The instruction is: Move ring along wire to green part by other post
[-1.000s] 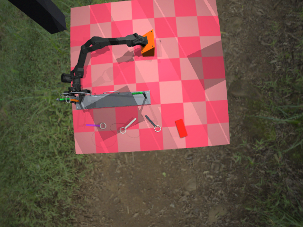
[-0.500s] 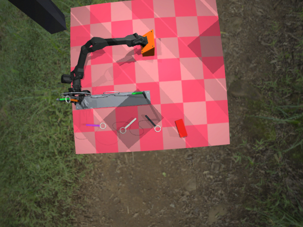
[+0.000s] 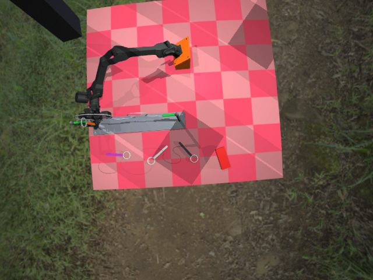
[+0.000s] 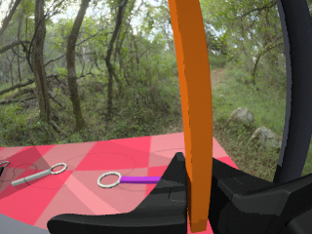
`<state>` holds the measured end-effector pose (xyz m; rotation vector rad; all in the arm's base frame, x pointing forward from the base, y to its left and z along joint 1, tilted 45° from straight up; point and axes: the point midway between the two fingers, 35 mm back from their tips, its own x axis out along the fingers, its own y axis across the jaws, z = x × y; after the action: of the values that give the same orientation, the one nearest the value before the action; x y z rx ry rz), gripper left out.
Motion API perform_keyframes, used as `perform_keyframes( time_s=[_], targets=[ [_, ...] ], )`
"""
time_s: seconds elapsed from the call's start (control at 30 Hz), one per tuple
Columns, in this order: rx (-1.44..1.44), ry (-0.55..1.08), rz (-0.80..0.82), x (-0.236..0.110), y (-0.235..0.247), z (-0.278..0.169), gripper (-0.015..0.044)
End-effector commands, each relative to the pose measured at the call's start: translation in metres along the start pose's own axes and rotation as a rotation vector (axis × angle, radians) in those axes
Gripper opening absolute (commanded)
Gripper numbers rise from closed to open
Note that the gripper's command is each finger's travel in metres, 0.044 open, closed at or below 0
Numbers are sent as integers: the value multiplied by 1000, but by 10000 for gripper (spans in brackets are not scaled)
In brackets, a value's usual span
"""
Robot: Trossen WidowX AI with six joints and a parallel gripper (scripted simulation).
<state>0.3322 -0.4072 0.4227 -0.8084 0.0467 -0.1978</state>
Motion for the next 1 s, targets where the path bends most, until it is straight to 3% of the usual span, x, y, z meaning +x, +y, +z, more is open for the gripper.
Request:
perform_keyframes(
  time_s=[0.0, 0.13, 0.97],
  targets=[
    [0, 0, 0, 0, 0, 0, -63],
    [0, 0, 0, 0, 0, 0, -150],
    [-2, -1, -6, 0, 1, 15, -150]
  ],
)
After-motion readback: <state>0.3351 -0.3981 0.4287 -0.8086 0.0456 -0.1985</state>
